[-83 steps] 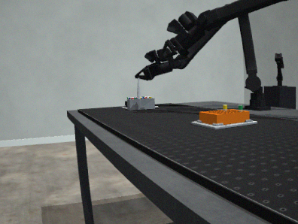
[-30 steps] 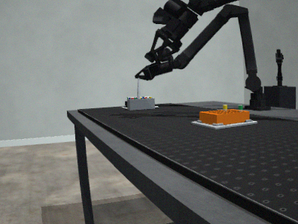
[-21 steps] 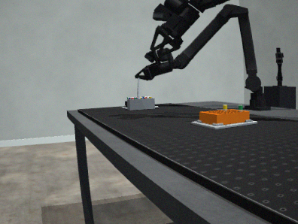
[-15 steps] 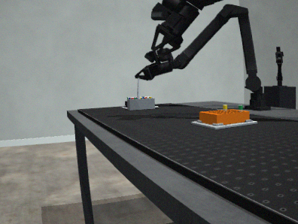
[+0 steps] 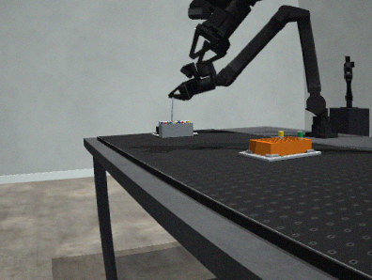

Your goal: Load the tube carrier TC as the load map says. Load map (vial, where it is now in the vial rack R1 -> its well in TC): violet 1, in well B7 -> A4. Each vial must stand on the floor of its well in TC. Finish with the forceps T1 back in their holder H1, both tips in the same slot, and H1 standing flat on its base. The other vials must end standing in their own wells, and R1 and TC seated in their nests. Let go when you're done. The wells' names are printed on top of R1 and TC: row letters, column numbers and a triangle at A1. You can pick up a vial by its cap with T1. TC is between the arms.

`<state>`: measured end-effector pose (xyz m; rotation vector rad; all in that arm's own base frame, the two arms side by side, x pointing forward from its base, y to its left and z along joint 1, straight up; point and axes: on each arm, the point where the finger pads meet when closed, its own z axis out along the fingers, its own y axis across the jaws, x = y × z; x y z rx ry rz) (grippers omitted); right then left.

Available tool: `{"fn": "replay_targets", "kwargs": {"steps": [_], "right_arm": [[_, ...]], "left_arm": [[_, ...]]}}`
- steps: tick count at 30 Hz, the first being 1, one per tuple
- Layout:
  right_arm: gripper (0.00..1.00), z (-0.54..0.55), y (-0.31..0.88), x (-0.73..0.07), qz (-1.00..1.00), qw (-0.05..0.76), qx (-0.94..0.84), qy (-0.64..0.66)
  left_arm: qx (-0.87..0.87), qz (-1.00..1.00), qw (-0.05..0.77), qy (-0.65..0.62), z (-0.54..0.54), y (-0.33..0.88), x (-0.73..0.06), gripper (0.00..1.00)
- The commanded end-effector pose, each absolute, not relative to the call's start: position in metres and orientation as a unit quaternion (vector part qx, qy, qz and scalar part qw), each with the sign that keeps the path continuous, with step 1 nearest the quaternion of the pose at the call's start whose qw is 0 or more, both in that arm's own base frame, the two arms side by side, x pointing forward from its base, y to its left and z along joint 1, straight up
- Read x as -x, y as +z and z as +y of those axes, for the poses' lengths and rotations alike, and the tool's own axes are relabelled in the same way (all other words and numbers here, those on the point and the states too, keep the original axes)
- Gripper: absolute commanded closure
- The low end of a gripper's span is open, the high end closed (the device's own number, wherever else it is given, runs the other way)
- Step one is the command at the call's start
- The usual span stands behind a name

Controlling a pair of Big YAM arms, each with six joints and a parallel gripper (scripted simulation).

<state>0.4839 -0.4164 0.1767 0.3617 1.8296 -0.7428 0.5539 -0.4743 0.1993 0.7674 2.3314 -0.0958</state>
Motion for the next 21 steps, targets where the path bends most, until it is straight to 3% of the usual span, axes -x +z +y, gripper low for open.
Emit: {"fn": "replay_targets", "kwargs": {"steps": [1, 21], "right_arm": [[0.76, -0.422, 0.196, -0.491, 0.756, 0.551, -0.15, -0.32], [0.76, -0.422, 0.196, -0.491, 0.756, 0.551, -0.15, -0.32]], "left_arm": [[-0.275, 0.899, 0.339, -0.034, -0.471, 0.217, -0.572, 0.0], [-0.252, 0.918, 0.304, -0.011, -0.41, 0.219, -0.582, 0.0]]}}
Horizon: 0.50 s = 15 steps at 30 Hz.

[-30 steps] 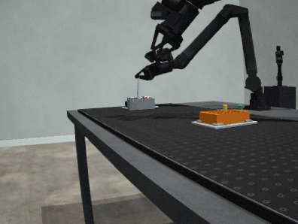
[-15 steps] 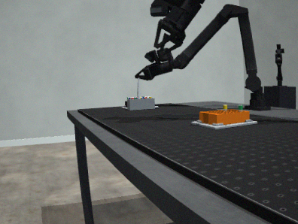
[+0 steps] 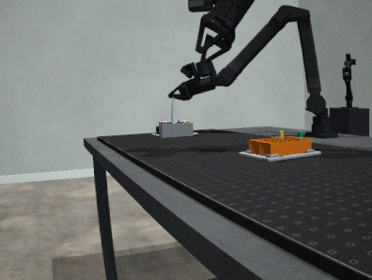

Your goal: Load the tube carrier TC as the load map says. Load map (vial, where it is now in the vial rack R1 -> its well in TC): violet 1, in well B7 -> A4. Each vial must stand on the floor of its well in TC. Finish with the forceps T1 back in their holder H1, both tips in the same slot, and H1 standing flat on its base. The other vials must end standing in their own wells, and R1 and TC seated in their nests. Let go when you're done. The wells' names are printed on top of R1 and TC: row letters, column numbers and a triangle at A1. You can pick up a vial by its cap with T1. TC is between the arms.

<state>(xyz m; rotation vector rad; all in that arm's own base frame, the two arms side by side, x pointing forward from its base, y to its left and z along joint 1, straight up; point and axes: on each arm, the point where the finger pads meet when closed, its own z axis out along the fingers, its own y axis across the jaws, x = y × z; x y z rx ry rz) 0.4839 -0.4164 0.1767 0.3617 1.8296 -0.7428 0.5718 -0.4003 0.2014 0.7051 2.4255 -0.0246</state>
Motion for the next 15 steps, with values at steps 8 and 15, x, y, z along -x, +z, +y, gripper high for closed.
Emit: {"fn": "replay_targets", "kwargs": {"steps": [8, 15], "right_arm": [[0.76, -0.422, 0.196, -0.491, 0.756, 0.551, -0.15, -0.32], [0.76, -0.422, 0.196, -0.491, 0.756, 0.551, -0.15, -0.32]], "left_arm": [[-0.257, 0.916, 0.308, -0.009, -0.363, 0.22, -0.578, 0.0], [-0.257, 0.916, 0.308, -0.008, -0.344, 0.22, -0.58, 0.0]]}}
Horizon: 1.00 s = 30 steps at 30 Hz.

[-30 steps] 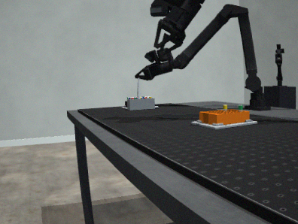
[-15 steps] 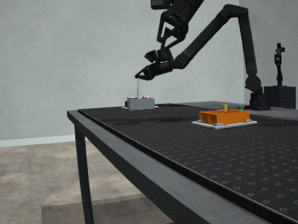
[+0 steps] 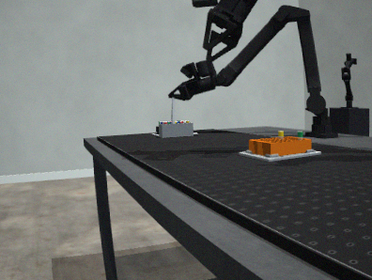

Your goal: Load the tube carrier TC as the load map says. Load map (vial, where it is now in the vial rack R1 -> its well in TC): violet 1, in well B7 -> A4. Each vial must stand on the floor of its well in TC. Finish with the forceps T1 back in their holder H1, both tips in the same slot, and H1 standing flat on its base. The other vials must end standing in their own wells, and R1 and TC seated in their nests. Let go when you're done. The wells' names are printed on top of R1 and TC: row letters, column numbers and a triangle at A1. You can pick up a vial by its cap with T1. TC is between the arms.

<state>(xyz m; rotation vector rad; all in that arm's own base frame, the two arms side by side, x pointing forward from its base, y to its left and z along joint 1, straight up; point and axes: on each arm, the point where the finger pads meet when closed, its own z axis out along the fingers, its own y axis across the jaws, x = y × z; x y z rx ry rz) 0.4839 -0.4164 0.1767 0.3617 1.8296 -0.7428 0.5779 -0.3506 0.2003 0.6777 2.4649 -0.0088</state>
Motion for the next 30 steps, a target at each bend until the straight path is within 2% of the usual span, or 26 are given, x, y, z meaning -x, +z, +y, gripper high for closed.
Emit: {"fn": "replay_targets", "kwargs": {"steps": [1, 7, 17, 21, 23, 30], "right_arm": [[0.76, -0.422, 0.196, -0.491, 0.756, 0.551, -0.15, -0.32], [0.76, -0.422, 0.196, -0.491, 0.756, 0.551, -0.15, -0.32], [0.76, -0.422, 0.196, -0.491, 0.756, 0.551, -0.15, -0.32], [0.76, -0.422, 0.196, -0.491, 0.756, 0.551, -0.15, -0.32], [0.76, -0.422, 0.196, -0.491, 0.756, 0.551, -0.15, -0.32], [0.76, -0.422, 0.196, -0.491, 0.756, 0.551, -0.15, -0.32]], "left_arm": [[-0.242, 0.923, 0.3, -0.004, -0.343, 0.23, -0.587, 0.0], [-0.237, 0.934, 0.266, 0.01, -0.313, 0.216, -0.575, 0.0], [-0.235, 0.931, 0.28, 0.007, -0.284, 0.22, -0.58, 0.0], [-0.2, 0.948, 0.248, 0.019, -0.274, 0.221, -0.592, 0.0], [-0.203, 0.95, 0.237, 0.019, -0.257, 0.216, -0.572, 0.0], [-0.211, 0.945, 0.251, 0.019, -0.232, 0.219, -0.574, 0.0]]}}
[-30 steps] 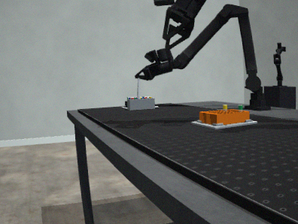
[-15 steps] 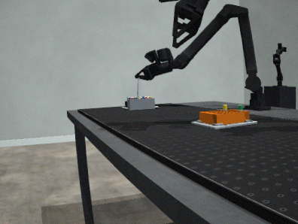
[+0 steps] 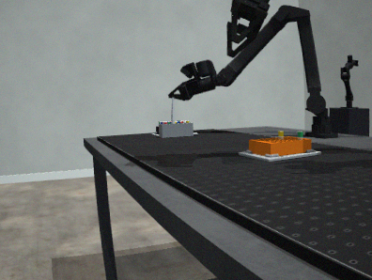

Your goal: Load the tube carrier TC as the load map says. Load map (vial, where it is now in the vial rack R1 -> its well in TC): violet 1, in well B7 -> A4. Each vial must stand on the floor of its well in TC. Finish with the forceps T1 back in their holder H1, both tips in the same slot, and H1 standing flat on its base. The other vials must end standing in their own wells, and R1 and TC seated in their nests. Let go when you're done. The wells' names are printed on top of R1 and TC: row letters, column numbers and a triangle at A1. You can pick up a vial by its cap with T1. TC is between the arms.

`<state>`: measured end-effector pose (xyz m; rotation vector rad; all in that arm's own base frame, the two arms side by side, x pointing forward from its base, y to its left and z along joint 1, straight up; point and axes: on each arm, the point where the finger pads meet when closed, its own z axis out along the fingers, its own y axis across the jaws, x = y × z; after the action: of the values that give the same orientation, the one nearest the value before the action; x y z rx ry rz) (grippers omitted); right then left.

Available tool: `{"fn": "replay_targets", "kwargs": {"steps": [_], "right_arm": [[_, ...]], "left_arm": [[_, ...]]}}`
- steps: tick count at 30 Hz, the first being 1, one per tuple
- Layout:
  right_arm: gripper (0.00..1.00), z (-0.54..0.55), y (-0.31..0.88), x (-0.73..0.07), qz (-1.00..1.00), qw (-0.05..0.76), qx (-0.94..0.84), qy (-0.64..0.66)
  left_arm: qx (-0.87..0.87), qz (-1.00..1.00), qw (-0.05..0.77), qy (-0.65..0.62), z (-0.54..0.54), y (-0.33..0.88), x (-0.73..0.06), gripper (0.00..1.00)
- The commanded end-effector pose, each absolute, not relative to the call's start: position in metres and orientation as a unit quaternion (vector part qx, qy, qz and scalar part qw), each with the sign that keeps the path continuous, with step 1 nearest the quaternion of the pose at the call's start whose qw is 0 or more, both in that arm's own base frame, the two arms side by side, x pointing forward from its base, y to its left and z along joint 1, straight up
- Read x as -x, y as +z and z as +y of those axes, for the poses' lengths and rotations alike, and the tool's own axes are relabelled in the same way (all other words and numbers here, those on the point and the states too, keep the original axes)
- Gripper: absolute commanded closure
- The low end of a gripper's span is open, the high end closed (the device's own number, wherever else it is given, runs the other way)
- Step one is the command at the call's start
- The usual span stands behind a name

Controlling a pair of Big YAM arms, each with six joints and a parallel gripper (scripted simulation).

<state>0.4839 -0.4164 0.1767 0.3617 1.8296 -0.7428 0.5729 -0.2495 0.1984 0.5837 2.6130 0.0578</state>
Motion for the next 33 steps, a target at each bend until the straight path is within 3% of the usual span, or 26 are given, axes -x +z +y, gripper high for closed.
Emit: {"fn": "replay_targets", "kwargs": {"steps": [1, 25, 33], "right_arm": [[0.76, -0.422, 0.196, -0.491, 0.756, 0.551, -0.15, -0.32], [0.76, -0.422, 0.196, -0.491, 0.756, 0.551, -0.15, -0.32], [0.76, -0.422, 0.196, -0.491, 0.756, 0.551, -0.15, -0.32]], "left_arm": [[-0.211, 0.945, 0.251, 0.019, -0.228, 0.219, -0.574, 0.0], [-0.151, 0.972, 0.175, 0.034, -0.149, 0.212, -0.549, 0.0], [-0.16, 0.968, 0.191, 0.034, -0.12, 0.217, -0.544, 0.0]]}}
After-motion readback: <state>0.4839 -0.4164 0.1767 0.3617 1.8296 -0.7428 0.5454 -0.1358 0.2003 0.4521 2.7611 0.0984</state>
